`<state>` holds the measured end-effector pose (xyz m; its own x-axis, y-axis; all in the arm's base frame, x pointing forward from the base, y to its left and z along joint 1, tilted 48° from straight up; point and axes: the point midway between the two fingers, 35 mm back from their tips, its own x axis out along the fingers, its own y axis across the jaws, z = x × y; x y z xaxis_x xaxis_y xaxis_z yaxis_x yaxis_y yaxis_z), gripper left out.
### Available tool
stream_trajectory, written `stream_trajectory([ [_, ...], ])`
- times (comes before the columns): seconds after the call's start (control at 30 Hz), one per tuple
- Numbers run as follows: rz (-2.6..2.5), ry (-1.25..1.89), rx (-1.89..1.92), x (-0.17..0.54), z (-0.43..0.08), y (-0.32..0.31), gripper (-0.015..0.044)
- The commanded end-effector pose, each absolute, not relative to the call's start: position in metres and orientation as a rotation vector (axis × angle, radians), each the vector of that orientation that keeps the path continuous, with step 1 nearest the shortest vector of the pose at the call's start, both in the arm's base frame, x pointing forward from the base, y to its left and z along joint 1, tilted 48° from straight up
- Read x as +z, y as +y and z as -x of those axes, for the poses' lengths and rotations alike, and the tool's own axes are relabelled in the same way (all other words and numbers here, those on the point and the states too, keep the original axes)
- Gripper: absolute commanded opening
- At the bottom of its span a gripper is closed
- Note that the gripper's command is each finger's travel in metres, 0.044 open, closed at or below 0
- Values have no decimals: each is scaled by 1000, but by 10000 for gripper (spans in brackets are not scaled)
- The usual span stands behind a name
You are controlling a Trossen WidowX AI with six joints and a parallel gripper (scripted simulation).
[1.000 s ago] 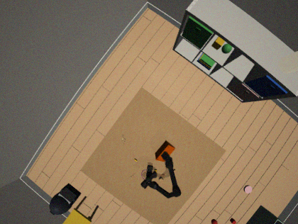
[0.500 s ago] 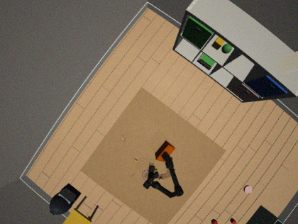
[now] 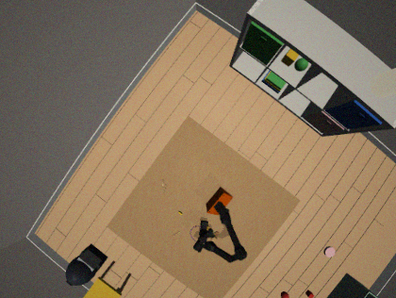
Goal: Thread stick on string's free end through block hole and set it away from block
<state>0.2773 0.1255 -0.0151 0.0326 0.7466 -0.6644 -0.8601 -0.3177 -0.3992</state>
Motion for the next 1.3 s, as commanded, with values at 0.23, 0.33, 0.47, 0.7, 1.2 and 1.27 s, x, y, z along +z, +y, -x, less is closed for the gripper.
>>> stream_trajectory([
  [0.23,990,154,1619,-11,-274,130,79],
  [0.33,990,154,1619,-11,-274,130,123],
  [0.47,994,159,1619,0,-276,115,123],
  [0.7,992,158,1619,42,-272,69,123],
  [1.2,375,731,1358,49,-269,80,123],
  [1.27,226,851,1279,52,-267,82,123],
])
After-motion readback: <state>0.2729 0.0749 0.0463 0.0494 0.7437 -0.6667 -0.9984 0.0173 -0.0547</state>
